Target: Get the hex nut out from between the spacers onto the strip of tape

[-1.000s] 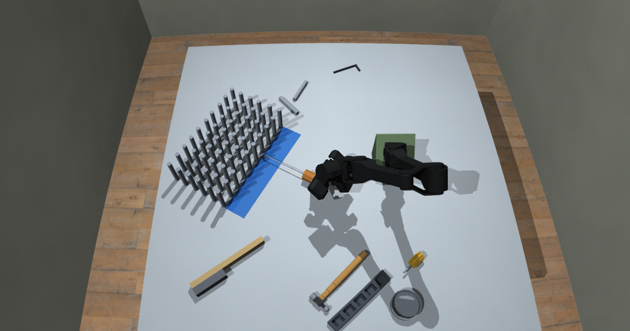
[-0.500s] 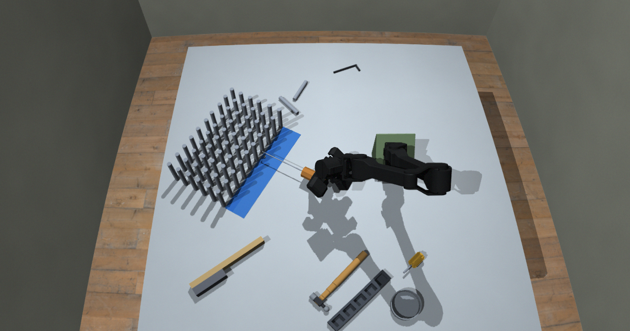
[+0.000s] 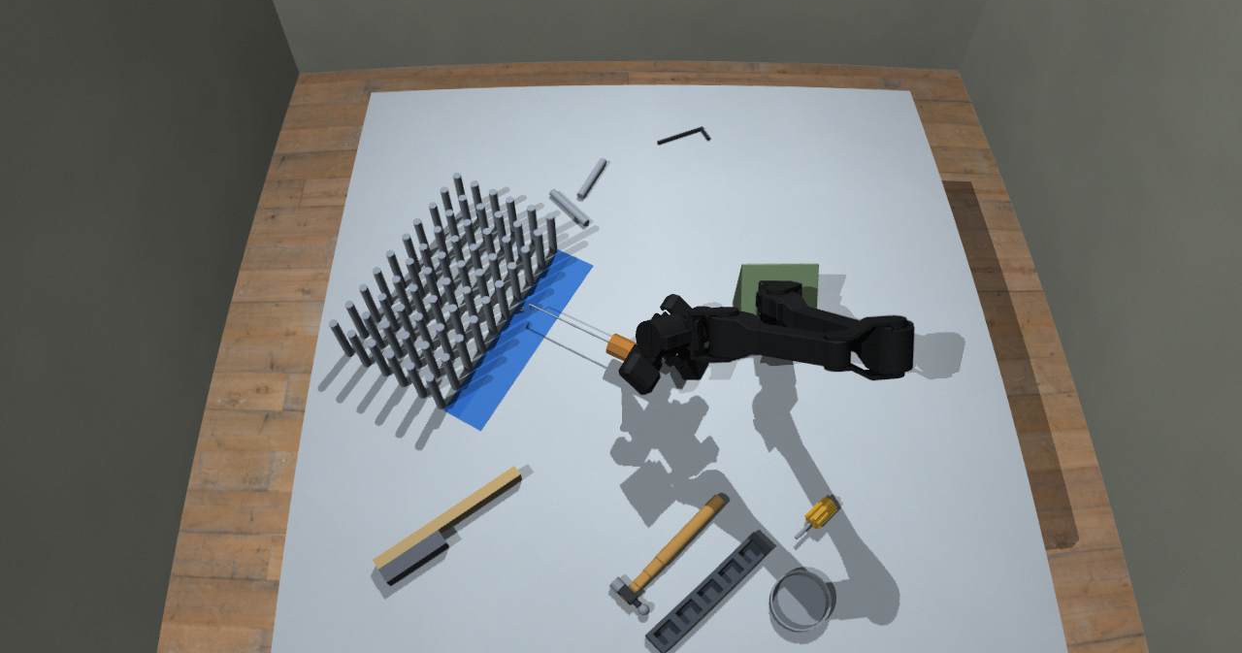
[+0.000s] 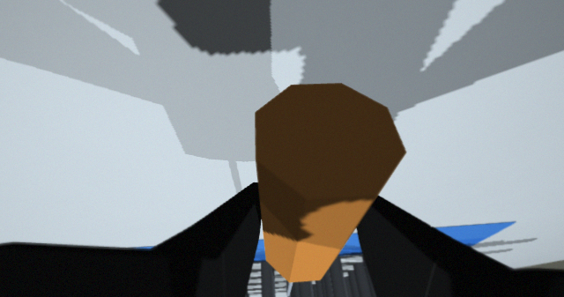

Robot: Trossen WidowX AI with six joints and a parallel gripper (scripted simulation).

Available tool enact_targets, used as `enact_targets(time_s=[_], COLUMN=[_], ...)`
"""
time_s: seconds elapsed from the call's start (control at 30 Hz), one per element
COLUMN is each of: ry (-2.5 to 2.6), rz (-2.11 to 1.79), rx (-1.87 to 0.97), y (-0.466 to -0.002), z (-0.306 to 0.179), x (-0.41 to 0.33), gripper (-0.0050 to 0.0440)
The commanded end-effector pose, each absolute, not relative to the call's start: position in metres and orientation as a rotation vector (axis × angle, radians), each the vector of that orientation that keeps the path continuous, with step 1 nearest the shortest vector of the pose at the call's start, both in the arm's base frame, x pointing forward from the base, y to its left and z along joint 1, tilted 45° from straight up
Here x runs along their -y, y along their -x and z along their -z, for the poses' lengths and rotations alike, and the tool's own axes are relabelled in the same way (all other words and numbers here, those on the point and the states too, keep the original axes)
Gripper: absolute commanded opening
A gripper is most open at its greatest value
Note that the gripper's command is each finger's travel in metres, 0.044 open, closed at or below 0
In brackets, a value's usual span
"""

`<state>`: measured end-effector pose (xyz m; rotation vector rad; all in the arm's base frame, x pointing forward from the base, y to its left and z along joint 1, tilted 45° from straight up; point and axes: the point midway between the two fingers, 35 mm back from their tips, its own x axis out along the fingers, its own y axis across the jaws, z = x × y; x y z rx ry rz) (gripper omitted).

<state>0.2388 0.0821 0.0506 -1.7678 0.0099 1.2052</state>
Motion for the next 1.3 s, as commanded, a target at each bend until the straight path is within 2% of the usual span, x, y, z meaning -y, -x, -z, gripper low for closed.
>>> enact_targets(time_s=[0.0, 1.27], ry=[1.781, 1.798], rz=[-1.181, -1.184], rx=[-0.017, -0.012], y=[-0.233, -0.241], z=[-0.059, -0.148], x=[-0.081, 0.005], gripper=[-0.005, -0.005])
